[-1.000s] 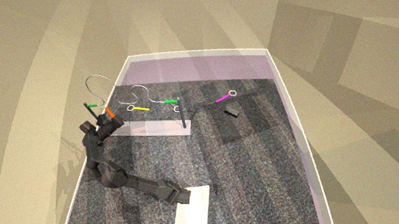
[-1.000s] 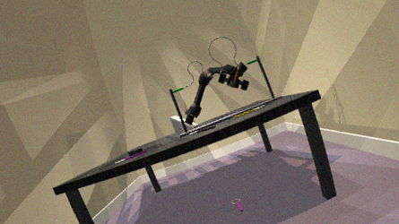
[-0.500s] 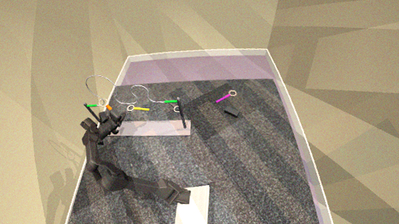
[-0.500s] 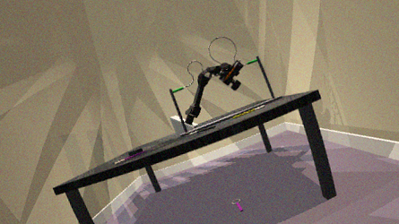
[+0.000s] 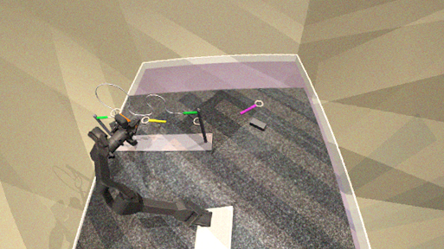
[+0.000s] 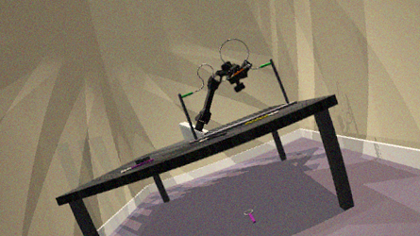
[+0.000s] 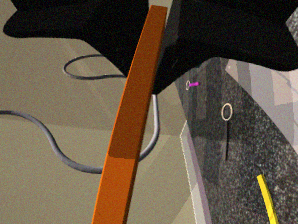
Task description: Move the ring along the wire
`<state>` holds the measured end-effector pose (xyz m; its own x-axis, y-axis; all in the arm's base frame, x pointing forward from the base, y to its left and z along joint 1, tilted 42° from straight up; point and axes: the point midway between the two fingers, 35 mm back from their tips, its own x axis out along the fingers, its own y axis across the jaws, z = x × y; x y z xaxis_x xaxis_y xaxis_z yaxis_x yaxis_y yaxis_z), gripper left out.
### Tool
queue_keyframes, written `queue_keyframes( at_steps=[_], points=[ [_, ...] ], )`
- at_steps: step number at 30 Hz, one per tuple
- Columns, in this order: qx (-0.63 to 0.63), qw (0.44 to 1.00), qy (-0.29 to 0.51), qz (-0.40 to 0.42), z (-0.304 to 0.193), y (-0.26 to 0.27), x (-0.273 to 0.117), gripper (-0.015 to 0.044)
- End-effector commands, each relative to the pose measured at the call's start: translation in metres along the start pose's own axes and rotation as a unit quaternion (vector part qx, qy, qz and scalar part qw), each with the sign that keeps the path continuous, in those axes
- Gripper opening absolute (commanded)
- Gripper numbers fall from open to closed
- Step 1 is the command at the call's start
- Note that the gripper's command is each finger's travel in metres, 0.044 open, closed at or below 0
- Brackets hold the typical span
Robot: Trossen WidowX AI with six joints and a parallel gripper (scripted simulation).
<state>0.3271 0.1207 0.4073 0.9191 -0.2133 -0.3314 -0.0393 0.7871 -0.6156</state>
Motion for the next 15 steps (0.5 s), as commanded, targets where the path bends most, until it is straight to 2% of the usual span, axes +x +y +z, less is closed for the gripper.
queue_keyframes(
  at_steps=[1, 15],
  points=[
    [-0.025, 0.999, -0.002, -0.02, 0.002, -0.014, -0.002, -0.015],
    [-0.111, 0.992, 0.0, -0.067, 0.006, -0.044, -0.005, -0.015]
  ],
)
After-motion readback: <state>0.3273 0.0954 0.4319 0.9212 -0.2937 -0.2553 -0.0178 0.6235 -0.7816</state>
